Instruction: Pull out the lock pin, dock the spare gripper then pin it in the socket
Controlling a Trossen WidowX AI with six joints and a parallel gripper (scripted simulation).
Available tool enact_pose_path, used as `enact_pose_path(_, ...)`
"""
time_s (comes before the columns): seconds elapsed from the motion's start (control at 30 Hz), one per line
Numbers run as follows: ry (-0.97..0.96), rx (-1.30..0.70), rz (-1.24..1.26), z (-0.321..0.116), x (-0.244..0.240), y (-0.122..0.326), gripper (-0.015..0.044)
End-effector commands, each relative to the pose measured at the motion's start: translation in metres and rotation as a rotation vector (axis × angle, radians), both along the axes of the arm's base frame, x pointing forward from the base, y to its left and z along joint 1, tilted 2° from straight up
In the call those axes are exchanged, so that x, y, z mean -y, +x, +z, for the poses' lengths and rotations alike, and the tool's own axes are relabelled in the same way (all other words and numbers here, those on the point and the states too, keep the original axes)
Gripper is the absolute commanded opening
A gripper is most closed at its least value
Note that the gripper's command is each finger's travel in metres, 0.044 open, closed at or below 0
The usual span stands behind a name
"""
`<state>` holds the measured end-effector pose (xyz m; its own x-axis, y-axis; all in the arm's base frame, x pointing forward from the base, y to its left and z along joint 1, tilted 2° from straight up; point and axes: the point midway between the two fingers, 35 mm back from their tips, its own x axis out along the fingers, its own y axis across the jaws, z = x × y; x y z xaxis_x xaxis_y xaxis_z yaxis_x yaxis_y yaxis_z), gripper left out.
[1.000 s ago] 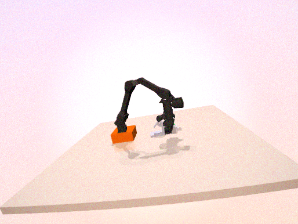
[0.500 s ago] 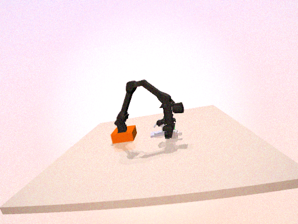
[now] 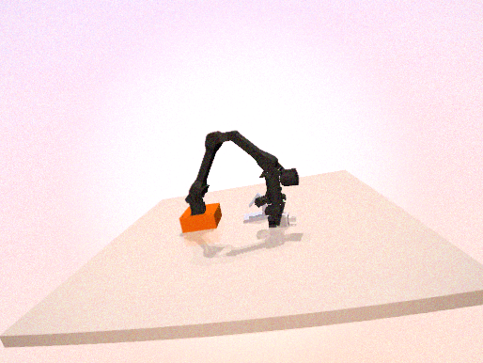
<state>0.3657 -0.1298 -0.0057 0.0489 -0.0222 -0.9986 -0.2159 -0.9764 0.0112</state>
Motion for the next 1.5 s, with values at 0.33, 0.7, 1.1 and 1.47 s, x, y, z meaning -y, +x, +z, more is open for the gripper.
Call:
enact_pose_path(0.33,0.000,0.001,0.000,0.001,0.000,0.000,0.0420)
enact_pose_path(0.7,0.005,-0.013,0.000,0.019,-0.001,-0.004,0.0440)
enact_pose_path(1.1,0.012,-0.032,0.000,0.041,-0.003,-0.009,0.0440)
enact_pose_path(1.47,0.017,-0.046,0.000,0.045,-0.004,-0.011,0.0440)
